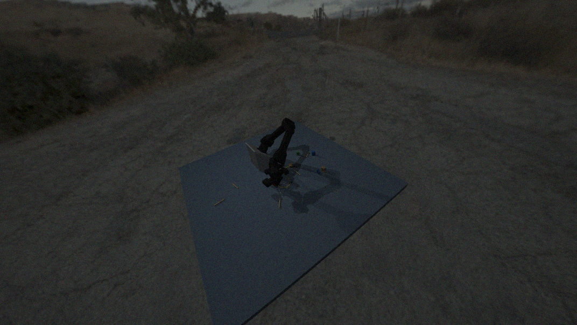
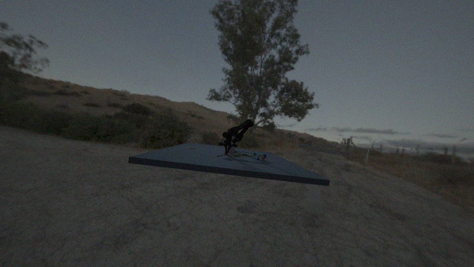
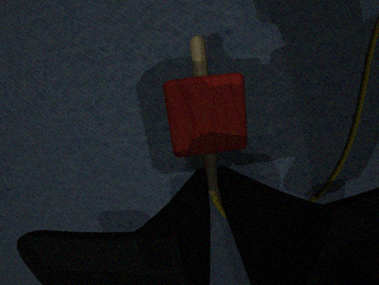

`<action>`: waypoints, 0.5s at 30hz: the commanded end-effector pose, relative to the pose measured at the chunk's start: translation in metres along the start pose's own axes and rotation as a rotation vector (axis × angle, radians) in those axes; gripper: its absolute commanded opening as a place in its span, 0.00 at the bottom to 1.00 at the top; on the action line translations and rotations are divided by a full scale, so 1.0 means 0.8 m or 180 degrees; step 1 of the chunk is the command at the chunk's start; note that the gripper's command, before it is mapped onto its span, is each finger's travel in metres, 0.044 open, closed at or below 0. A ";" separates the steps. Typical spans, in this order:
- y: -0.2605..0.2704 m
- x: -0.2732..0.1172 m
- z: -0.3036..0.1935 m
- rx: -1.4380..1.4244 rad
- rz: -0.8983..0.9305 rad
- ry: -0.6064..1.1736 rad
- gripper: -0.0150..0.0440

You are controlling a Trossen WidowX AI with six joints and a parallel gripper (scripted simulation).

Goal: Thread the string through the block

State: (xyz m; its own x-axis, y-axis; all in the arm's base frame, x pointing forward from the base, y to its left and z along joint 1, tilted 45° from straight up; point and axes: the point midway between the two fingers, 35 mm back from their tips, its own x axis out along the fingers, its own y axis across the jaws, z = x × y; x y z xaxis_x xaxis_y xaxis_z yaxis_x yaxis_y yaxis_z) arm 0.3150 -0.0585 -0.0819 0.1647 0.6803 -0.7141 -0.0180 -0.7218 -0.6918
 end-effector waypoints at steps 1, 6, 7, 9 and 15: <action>-0.001 0.000 0.008 -0.0015 0.0008 -0.0011 0.25; 0.000 0.000 0.009 0.0005 -0.0001 -0.0003 0.30; 0.000 0.000 0.009 0.0005 -0.0001 -0.0003 0.34; 0.000 0.000 0.009 0.0005 -0.0001 -0.0003 0.43; 0.003 -0.049 0.005 0.0007 0.0016 -0.0002 0.46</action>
State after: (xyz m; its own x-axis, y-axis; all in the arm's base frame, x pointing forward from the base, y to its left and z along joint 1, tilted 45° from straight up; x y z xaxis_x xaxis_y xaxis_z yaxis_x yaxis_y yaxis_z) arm 0.3035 -0.0640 -0.0742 0.1442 0.6900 -0.7093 -0.0260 -0.7139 -0.6998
